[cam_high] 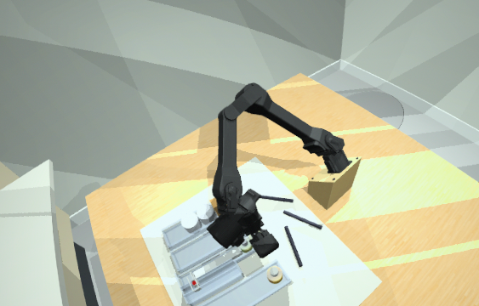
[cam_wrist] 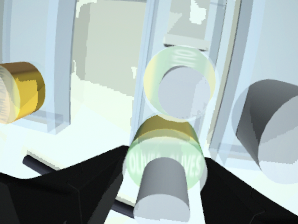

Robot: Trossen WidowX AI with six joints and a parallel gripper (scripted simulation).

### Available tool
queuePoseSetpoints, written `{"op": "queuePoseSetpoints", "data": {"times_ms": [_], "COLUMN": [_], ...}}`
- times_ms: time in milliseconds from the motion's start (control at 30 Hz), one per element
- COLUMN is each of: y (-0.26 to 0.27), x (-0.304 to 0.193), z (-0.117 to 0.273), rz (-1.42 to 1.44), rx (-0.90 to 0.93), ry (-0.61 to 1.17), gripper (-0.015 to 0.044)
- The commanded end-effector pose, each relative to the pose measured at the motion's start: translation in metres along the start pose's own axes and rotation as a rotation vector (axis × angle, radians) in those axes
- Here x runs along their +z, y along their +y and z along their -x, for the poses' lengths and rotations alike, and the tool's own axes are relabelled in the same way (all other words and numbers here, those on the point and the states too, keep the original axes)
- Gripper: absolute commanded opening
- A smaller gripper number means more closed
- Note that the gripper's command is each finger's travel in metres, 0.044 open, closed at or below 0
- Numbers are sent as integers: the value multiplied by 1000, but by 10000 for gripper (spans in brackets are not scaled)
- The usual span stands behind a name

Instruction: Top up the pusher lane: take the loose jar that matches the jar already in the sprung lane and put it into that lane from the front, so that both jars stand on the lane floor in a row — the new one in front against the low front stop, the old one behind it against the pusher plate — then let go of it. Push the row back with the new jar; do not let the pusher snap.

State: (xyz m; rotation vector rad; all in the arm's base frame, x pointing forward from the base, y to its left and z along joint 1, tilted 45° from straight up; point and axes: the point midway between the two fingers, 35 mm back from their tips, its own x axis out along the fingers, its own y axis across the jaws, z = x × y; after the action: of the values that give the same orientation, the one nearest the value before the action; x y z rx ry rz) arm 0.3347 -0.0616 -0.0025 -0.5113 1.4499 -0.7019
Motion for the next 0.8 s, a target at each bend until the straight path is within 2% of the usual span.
{"op": "queuePoseSetpoints", "data": {"times_ms": [0,767], "y": [-3,-2], "x": [12,14], "z": [5,6], "rz": [-18,-18], "rx": [-3,-3], "ry": [-28,-28], "gripper": [0,0]}}
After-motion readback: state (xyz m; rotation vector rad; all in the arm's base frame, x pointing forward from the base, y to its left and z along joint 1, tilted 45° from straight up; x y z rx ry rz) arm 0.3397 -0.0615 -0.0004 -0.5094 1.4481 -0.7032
